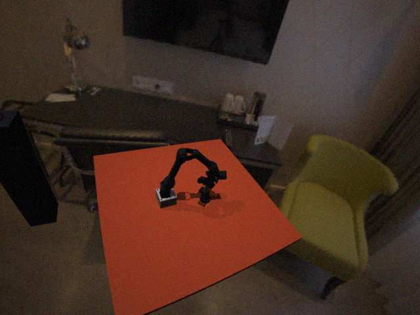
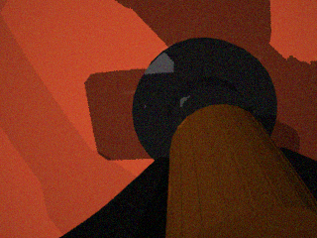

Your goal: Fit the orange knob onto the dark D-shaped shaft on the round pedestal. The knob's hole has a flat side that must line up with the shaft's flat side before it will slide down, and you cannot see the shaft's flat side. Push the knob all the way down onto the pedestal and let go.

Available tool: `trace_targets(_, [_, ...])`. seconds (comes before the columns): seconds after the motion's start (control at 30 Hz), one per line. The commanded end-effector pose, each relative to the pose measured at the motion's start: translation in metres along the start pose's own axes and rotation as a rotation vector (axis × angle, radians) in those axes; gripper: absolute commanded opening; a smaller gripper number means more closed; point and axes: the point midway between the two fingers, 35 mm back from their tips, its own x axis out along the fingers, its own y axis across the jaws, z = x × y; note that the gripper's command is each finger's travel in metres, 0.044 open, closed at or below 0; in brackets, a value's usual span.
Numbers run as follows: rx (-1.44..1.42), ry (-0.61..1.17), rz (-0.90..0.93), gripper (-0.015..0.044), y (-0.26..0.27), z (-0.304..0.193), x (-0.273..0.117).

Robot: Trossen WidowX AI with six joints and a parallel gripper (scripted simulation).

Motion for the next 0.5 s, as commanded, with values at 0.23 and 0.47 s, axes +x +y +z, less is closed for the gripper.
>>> trace_targets(0.23, [-0.029,0.007,-0.002,0.0,0.0001,-0.0006,0.0028])
trace_targets(0.47, [-0.029,0.008,-0.002,0.0,-0.0008,-0.0016,-0.0004])
